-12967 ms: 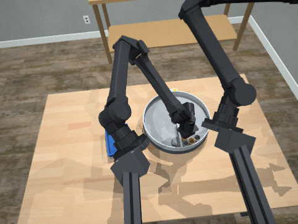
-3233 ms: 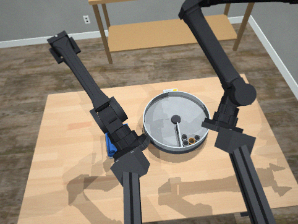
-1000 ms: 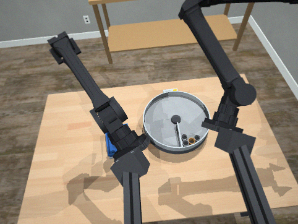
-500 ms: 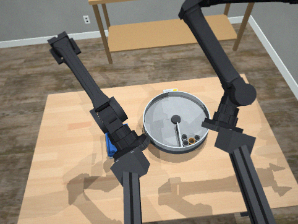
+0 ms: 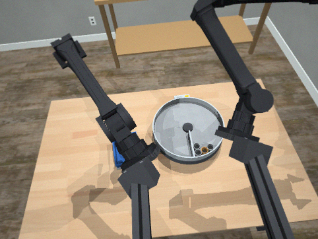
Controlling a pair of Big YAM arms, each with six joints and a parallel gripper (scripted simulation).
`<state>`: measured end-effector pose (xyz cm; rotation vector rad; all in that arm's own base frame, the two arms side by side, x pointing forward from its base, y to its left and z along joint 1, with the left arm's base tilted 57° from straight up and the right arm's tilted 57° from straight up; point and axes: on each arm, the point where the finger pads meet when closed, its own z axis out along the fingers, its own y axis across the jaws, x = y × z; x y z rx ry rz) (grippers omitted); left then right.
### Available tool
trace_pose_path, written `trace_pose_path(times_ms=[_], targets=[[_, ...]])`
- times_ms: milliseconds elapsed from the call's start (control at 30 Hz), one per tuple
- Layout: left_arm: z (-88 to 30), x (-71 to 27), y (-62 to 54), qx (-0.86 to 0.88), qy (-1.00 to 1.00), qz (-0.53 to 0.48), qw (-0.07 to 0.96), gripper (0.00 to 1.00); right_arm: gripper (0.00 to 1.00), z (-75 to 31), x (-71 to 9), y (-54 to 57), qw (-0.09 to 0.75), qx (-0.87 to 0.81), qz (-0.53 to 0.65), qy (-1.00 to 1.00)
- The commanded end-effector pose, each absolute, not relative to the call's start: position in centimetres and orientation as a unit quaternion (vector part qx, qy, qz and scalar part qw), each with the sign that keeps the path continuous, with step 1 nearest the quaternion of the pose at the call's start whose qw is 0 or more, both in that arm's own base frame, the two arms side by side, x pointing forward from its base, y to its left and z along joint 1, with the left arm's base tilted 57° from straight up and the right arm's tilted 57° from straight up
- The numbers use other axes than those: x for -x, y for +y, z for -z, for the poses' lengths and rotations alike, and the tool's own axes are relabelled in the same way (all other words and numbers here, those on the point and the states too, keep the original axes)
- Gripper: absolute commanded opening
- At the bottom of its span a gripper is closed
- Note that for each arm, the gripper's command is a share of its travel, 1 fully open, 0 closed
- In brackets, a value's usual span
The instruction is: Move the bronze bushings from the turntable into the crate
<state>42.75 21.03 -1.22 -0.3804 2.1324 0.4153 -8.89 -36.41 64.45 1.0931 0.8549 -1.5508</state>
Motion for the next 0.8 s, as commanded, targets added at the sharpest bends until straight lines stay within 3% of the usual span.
trace_pose_path(times_ms=[0, 767], targets=[[2.8, -41.1, 20.2, 0.151, 0.873, -0.164, 0.435, 0.0, 1.0, -67.5, 9.2, -34.8, 0.509, -0.438, 0.66, 0.338], [3.0, -43.8, 21.9, 0.152, 0.865, -0.169, 0.447, 0.0, 1.0, -67.5, 9.2, -34.8, 0.509, -0.438, 0.66, 0.338]])
